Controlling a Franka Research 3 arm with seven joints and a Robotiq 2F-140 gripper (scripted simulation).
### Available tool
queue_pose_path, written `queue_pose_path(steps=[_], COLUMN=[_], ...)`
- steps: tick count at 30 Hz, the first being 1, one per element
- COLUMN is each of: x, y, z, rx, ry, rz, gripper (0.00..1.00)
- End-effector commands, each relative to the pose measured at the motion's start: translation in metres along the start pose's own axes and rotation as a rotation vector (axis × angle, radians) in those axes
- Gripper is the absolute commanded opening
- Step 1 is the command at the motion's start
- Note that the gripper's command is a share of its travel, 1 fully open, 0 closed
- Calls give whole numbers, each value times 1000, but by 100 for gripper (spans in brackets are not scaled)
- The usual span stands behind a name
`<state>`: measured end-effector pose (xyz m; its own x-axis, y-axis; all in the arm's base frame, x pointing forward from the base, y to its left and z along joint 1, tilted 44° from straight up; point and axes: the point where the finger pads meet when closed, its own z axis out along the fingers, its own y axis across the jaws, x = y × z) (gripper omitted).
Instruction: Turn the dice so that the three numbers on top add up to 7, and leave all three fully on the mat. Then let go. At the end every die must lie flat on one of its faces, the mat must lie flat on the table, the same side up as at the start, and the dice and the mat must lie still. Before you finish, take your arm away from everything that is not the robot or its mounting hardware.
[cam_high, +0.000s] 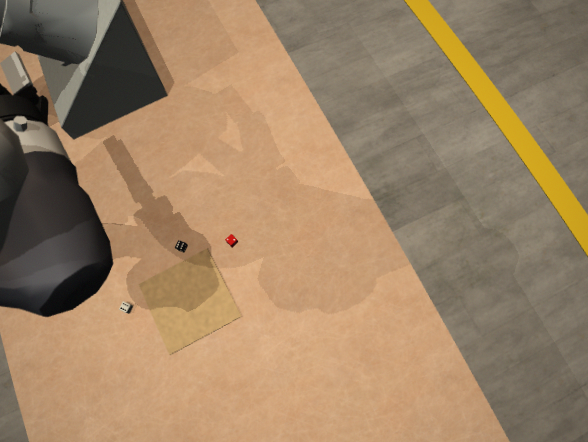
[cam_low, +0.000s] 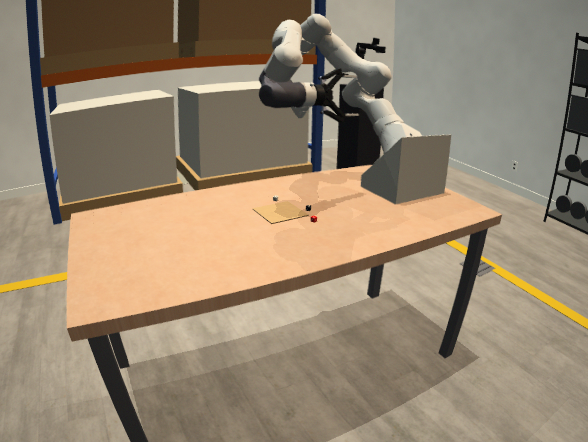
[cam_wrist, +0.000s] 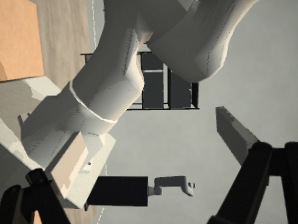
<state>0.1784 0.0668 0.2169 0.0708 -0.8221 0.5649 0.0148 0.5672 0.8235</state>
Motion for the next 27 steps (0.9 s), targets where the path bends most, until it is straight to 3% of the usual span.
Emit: queue_pose_path(steps=[1,19,21,23,24,25,27], x=[0,1,7,18,21,21,30], y=[0,-4,-26,-63,-71,-71,-95], z=[0,0,-3,-12,-14,-14,-24], rx=[0,13,86,214,244,244,331], ry=[0,-1,-2,4,6,6,18], rz=[0,0,2,-1,-2,-2,-9], gripper=[100,100,100,100,100,100,100])
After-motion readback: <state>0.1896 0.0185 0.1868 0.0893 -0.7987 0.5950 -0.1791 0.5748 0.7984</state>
